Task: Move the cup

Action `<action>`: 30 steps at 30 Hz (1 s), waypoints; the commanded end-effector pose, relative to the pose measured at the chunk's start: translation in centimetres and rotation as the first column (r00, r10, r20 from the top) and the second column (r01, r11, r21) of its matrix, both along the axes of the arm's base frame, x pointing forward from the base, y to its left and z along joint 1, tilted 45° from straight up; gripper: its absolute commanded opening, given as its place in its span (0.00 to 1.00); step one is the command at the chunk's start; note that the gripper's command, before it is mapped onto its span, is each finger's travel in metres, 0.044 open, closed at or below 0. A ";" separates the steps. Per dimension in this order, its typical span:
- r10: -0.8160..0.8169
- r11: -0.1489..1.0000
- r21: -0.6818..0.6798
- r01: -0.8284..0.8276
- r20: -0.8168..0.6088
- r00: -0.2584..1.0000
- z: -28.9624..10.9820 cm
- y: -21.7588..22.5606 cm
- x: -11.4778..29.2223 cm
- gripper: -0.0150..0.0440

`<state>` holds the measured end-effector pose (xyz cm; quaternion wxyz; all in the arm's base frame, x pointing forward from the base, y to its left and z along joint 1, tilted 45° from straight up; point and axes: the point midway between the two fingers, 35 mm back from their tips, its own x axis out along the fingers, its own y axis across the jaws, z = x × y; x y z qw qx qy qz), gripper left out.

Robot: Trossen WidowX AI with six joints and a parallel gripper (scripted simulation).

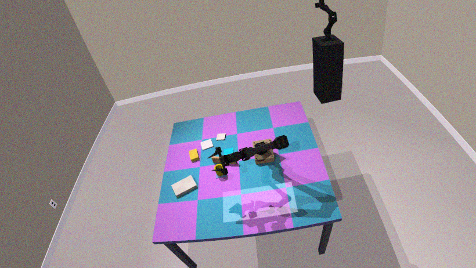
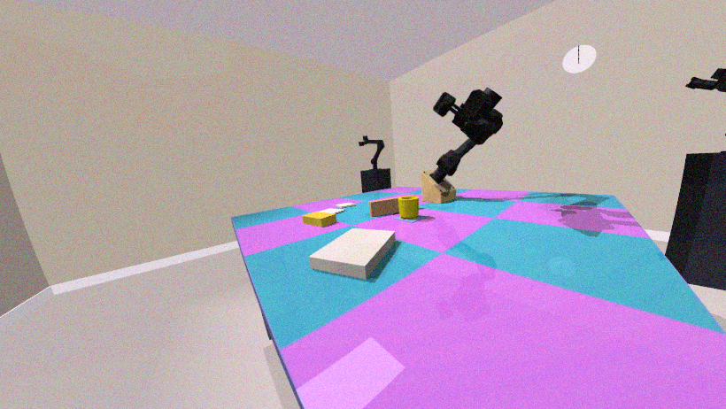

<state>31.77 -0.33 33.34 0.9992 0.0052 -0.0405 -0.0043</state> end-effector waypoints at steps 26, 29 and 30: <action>0.751 -0.147 0.043 0.988 -0.646 0.139 -24.1 0.9 0.6 0.54; 0.751 -0.147 0.043 0.988 -0.646 0.139 -24.1 0.9 0.6 0.54; 0.751 -0.147 0.043 0.988 -0.646 0.139 -24.1 0.9 0.6 0.54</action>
